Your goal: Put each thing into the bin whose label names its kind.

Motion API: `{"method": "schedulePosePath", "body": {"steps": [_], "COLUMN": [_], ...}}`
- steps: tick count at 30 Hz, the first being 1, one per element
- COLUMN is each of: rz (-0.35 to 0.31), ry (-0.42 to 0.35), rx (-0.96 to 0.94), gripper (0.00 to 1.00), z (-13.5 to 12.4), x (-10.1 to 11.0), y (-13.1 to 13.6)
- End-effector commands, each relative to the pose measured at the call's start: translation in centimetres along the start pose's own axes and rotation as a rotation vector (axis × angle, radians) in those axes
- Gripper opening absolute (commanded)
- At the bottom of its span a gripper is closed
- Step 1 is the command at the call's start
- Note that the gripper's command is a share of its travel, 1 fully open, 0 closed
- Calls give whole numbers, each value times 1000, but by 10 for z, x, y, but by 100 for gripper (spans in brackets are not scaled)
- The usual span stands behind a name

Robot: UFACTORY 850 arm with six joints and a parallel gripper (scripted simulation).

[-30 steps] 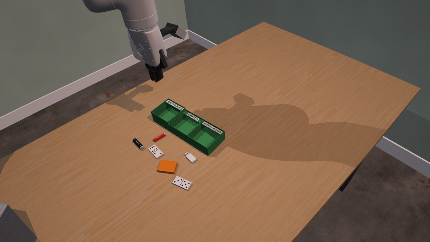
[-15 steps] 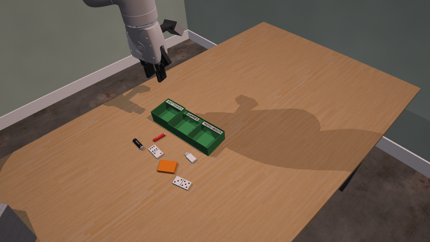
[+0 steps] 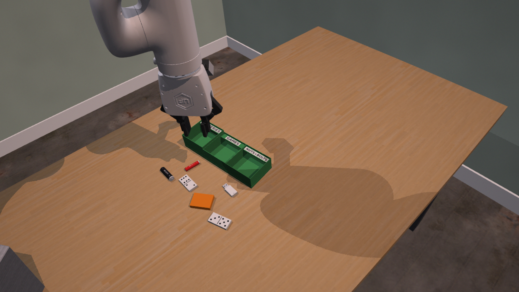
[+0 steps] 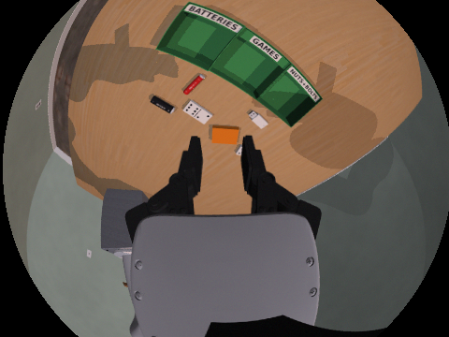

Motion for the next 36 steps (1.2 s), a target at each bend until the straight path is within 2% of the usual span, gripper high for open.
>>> {"method": "schedulePosePath", "body": {"steps": [1, 7, 9, 10, 20, 24, 26, 27, 36], "rz": [-6, 2, 2, 5, 22, 22, 22, 14, -24], "ry": [10, -4, -4, -9, -31, -32, -32, -24, 16], "rx": [156, 355, 355, 448, 749, 879, 879, 974, 1189], "gripper": [41, 41, 41, 41, 41, 41, 41, 41, 41], "z": [-29, -67, -67, -73, -133, -137, -137, -138, -137], "x": [-17, -40, -40, -44, -80, -80, -80, -80, -80], "y": [18, 40, 40, 44, 80, 83, 83, 82, 79]}}
Point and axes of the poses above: the point where the finger pads meet when closed, its own x axis back along the fingers, its own y axis across the jaws, z = x × y, the point moved 7 cm from there along x, back along the fingers, and after that the axes turned 8 degrees about -x, right-handed, at the moved point
